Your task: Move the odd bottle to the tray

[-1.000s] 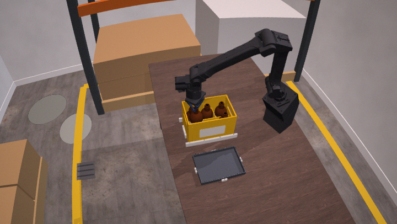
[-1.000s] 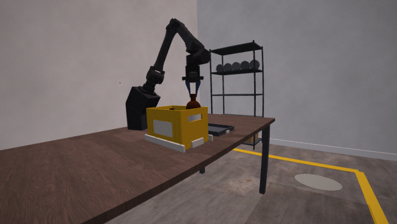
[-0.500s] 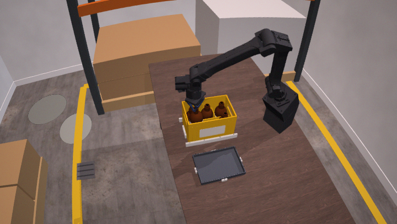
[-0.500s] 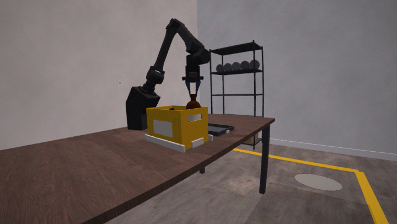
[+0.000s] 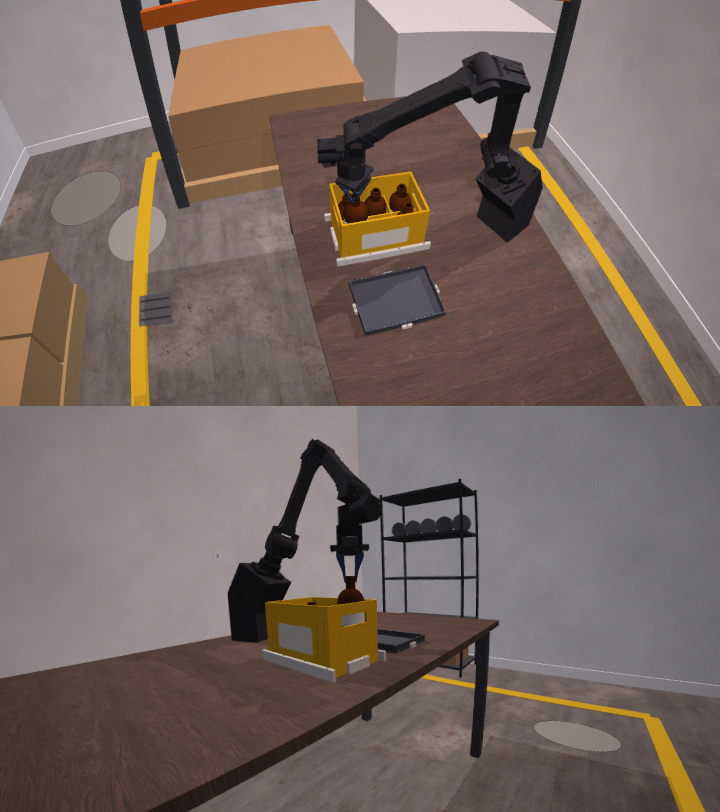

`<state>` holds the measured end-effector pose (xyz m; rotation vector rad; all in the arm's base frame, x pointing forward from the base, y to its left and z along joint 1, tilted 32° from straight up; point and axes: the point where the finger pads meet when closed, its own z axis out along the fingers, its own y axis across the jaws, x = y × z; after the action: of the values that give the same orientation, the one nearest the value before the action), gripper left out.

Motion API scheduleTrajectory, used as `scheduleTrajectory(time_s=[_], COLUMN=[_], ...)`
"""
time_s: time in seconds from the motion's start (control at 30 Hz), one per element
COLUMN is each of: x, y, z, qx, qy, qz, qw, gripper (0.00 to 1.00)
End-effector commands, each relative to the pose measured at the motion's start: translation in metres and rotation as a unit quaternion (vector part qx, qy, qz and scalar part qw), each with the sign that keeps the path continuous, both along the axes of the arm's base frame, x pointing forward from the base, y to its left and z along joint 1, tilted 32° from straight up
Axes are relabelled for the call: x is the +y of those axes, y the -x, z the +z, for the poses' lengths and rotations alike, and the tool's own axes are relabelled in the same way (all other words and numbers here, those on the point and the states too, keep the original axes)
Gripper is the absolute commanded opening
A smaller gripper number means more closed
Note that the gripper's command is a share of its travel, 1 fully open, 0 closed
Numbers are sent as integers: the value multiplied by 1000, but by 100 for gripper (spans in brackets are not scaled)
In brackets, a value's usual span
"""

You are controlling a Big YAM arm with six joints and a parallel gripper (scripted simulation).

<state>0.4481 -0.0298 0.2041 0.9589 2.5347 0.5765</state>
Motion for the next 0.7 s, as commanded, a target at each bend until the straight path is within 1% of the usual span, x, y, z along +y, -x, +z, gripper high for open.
scheduleTrajectory(time_s=[0.0,0.37,0.67], x=[-8,-9,-11], y=[-8,-7,-5], z=[37,38,43], qx=[-34,-34,-35], qy=[7,7,8], qz=[-3,-5,-3], qw=[999,999,999], gripper=[0,0,0])
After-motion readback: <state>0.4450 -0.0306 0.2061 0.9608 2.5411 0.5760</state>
